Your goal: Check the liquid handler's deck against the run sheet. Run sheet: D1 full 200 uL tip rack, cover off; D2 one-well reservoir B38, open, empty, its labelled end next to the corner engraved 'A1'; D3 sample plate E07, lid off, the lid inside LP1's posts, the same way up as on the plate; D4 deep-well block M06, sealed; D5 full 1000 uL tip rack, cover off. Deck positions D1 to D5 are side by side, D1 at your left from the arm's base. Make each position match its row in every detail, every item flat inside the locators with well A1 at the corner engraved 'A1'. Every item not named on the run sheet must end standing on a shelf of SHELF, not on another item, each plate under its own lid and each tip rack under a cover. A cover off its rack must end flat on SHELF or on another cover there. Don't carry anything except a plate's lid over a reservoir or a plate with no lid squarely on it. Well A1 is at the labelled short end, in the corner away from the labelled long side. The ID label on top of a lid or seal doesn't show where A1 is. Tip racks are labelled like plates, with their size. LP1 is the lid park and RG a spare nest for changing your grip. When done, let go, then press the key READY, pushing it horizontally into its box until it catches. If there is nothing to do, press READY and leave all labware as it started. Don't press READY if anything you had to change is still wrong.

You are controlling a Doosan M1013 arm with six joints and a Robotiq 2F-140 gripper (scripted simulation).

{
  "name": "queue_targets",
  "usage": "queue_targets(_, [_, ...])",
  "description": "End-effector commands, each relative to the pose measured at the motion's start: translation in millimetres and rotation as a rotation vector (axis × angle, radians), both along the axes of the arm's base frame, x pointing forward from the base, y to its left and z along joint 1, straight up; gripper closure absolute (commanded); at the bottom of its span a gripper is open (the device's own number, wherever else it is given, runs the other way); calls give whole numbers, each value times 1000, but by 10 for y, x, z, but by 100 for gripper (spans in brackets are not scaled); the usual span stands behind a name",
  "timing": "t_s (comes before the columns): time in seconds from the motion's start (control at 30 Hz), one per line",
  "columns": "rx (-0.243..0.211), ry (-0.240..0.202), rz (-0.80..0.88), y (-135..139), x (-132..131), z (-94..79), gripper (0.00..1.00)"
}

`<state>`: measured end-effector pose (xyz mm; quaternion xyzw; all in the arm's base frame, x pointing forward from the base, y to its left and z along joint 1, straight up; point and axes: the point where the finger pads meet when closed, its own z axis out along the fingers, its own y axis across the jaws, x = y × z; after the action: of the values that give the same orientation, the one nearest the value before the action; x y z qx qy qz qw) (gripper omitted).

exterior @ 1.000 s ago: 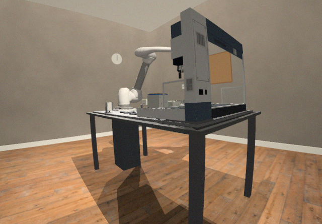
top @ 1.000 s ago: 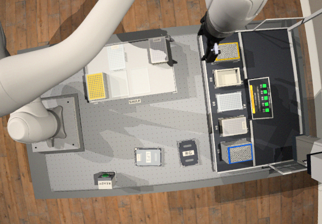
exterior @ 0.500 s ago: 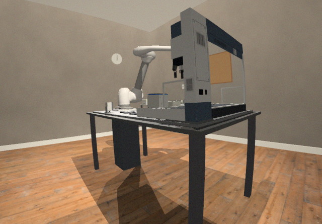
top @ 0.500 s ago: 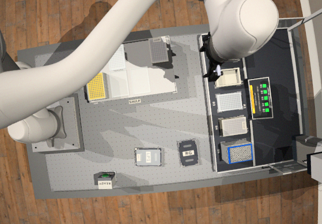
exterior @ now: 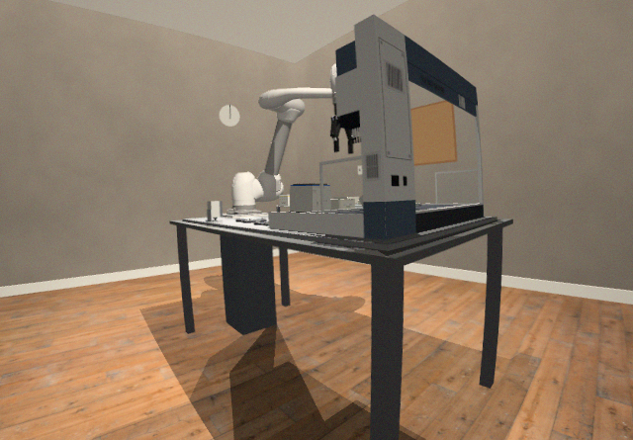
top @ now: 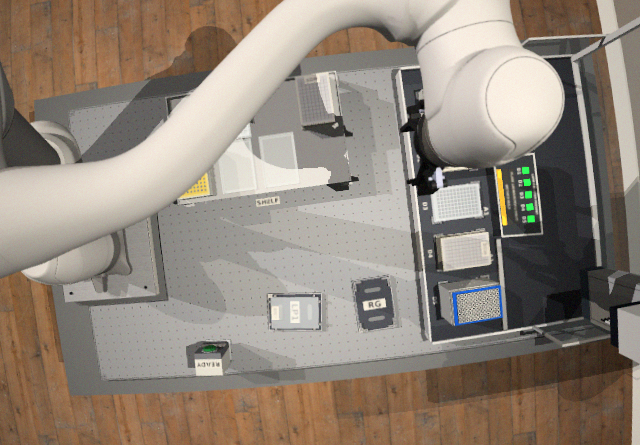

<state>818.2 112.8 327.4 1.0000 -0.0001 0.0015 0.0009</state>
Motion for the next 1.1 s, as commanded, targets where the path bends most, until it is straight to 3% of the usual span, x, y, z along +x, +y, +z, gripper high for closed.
queue_targets(0.0, [1,-2,0,-97,0,13,34])
queue_targets(0.33, [1,-2,0,-590,-5,13,34])
queue_targets(0.5, [1,-2,-3,-639,-6,14,34])
queue_targets(1.0, [0,-2,-3,-1390,-15,15,34])
queue_targets(1.07, [0,-2,-3,-1390,-15,15,34])
